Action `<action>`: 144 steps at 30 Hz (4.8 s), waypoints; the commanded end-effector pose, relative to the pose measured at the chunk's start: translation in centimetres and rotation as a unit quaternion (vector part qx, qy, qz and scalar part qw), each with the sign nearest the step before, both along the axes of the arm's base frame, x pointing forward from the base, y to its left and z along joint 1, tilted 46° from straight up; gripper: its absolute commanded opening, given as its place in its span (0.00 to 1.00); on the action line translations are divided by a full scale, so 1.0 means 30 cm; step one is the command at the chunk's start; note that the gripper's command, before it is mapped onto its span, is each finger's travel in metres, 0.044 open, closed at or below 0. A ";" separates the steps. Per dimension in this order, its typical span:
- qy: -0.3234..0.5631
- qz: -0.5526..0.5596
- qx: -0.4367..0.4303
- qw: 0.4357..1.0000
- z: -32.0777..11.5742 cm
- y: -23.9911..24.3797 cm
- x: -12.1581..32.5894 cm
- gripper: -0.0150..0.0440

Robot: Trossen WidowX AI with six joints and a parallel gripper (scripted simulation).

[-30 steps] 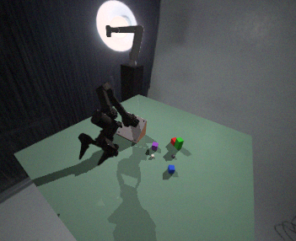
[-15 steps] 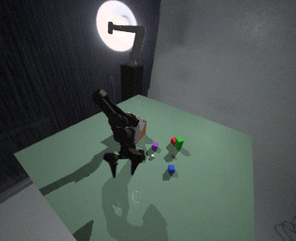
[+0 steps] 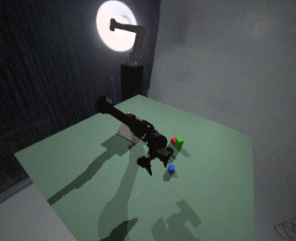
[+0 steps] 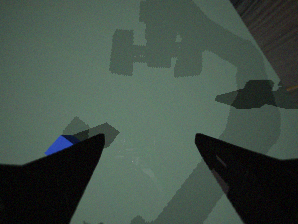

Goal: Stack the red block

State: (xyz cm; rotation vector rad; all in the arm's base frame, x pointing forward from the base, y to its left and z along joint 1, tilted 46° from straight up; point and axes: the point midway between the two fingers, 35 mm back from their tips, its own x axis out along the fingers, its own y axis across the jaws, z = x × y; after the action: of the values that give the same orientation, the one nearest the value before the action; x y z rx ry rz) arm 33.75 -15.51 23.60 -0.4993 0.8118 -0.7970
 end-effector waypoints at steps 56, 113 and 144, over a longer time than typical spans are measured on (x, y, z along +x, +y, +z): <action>0.079 -0.204 0.143 0.965 -1.007 0.695 -0.064 1.00; 0.079 -0.204 0.142 0.965 -1.122 0.578 -0.060 0.60; 0.080 -0.204 0.144 0.965 -0.848 0.864 -0.067 0.25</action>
State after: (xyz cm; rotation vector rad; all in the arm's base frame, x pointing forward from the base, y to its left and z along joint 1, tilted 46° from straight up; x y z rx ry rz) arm 31.73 9.63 -2.64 -0.1448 1.1830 -0.9997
